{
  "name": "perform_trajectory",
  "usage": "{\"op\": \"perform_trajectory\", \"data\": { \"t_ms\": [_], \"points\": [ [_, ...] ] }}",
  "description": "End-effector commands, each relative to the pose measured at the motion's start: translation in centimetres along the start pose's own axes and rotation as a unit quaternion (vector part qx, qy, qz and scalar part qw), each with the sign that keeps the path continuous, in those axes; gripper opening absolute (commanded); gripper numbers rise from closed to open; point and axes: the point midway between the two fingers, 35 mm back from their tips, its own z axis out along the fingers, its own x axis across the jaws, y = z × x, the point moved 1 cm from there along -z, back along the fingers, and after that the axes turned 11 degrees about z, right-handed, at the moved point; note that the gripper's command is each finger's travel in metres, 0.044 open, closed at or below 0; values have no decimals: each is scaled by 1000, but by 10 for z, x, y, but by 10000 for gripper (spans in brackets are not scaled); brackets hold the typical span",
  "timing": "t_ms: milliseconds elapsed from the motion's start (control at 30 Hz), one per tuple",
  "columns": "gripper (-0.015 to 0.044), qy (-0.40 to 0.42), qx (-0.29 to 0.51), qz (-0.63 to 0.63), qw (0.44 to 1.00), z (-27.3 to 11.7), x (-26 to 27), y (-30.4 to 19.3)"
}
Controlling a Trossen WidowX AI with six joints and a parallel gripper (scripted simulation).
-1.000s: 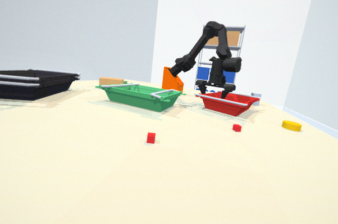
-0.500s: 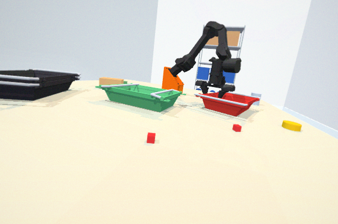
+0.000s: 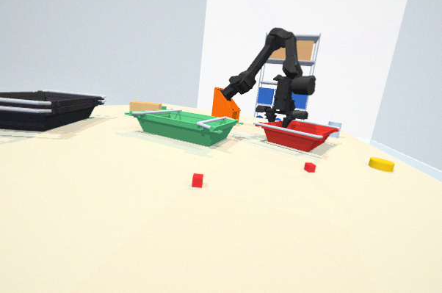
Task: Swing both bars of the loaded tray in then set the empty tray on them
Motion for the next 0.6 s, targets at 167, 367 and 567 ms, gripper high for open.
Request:
{"op": "perform_trajectory", "data": {
  "t_ms": [167, 367, 567],
  "points": [
    [108, 3, 2, 4, 1000, 0, 1, -1],
    [68, 3, 2, 4, 1000, 0, 1, -1],
    [28, 3, 2, 4, 1000, 0, 1, -1]
  ]
}}
